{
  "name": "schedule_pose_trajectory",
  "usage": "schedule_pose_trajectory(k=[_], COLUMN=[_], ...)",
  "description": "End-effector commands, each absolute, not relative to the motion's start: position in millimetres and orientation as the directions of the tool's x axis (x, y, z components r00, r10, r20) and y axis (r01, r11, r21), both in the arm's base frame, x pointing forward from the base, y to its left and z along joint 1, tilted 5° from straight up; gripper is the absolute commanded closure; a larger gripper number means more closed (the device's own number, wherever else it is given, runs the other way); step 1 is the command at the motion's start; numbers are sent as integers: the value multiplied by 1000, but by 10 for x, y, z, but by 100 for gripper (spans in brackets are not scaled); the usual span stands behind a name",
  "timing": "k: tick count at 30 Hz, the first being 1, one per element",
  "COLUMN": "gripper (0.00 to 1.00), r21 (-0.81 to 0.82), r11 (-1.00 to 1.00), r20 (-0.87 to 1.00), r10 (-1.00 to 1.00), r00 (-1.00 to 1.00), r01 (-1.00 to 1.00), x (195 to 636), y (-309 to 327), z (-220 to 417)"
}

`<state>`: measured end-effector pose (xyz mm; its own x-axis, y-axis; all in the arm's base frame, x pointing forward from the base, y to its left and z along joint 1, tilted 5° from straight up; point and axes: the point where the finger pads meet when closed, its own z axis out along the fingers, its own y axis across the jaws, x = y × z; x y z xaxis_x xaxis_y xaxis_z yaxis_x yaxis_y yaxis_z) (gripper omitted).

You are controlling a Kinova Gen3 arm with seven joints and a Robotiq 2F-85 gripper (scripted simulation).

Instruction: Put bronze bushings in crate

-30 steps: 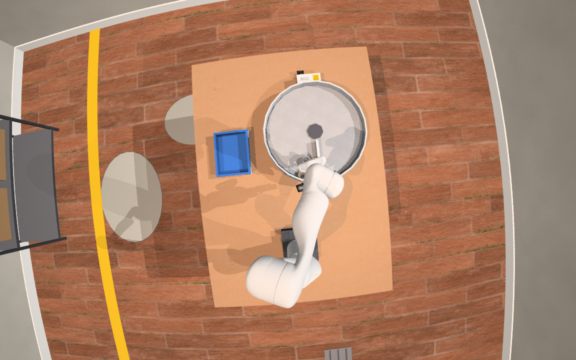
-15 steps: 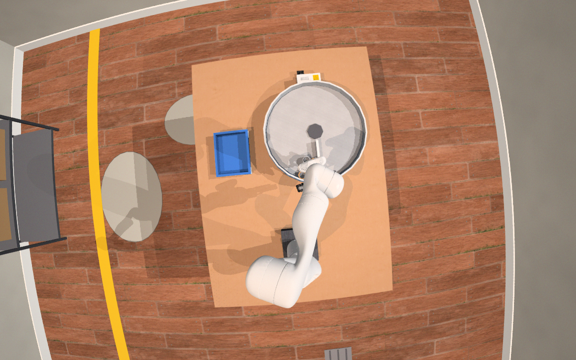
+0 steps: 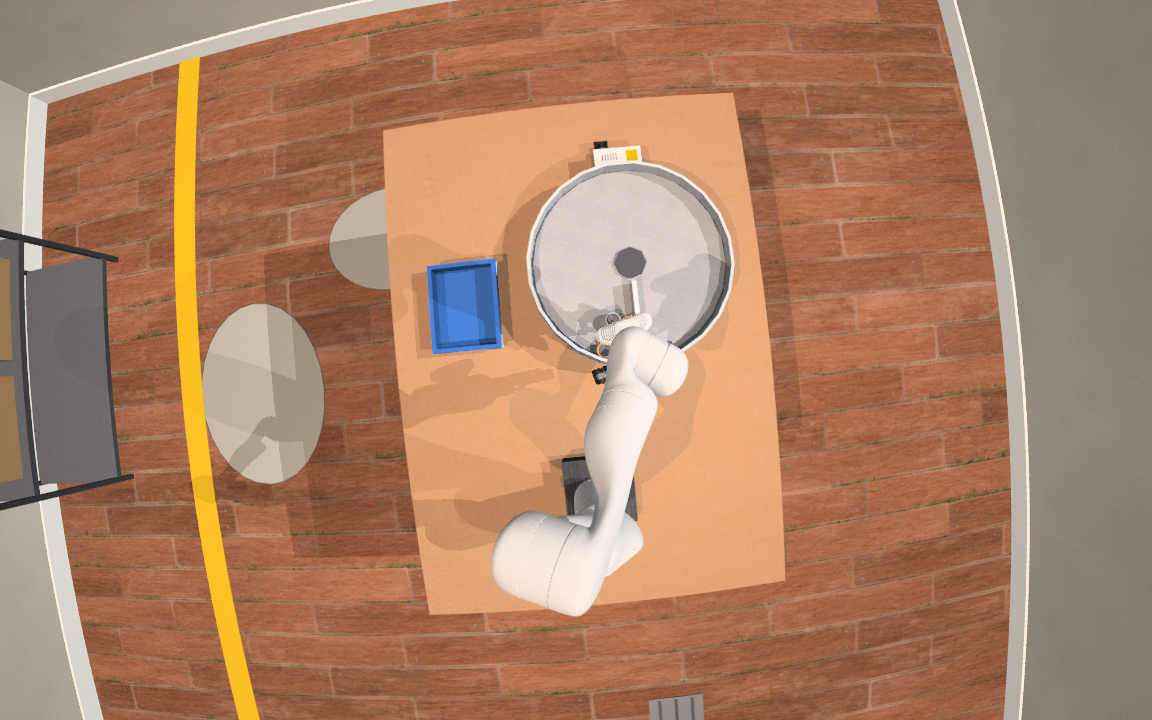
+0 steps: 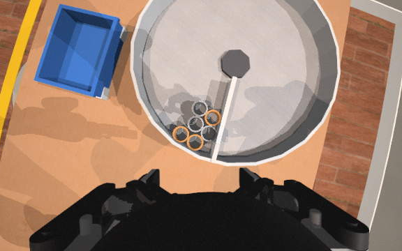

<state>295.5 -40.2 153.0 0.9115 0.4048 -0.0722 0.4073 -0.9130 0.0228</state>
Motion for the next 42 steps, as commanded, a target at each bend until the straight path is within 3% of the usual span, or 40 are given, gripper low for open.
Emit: schedule_pose_trajectory(k=[1, 23, 24, 28, 40, 42], gripper=[0, 0, 84, 84, 84, 84], r21=[23, 23, 20, 6, 6, -1], r11=[-913, -913, -893, -795, -795, -735], r20=[-71, -71, -72, -75, -75, -75], r10=[405, 405, 447, 604, 604, 676], r00=[912, 912, 892, 793, 793, 733], r01=[407, 407, 449, 606, 606, 678], x=[2959, 2959, 2965, 2988, 2988, 3000], y=[-402, -402, -391, -343, -343, -318], z=[1533, 1533, 1518, 1456, 1456, 1426])
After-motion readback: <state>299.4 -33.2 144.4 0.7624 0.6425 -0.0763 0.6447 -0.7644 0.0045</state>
